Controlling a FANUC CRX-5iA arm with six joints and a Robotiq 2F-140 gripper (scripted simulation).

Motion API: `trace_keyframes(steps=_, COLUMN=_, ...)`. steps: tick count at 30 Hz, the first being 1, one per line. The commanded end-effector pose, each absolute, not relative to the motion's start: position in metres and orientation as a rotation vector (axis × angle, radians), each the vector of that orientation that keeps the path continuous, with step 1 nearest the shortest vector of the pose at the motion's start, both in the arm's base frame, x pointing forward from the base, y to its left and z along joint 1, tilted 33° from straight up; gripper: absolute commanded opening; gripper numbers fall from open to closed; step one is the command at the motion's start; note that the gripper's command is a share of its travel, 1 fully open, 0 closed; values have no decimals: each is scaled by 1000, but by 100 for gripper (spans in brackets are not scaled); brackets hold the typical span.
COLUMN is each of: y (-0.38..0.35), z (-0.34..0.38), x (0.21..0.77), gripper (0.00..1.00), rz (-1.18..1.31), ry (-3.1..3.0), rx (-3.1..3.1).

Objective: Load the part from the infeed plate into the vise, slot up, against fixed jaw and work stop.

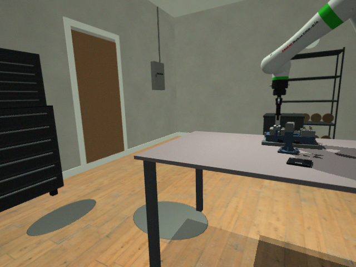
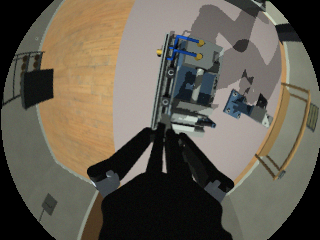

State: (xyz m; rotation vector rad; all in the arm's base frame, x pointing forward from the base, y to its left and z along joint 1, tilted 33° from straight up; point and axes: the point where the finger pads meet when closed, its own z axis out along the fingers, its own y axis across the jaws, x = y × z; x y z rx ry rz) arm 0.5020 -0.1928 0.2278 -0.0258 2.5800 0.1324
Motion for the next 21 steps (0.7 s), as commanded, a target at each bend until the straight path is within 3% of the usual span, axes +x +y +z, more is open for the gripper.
trace_keyframes(steps=1, y=-193, z=227, x=502, gripper=0, rz=132, ry=2580, rx=-26)
trace_keyframes(steps=21, y=-193, z=224, x=504, gripper=0, rz=132, ry=2580, rx=-26)
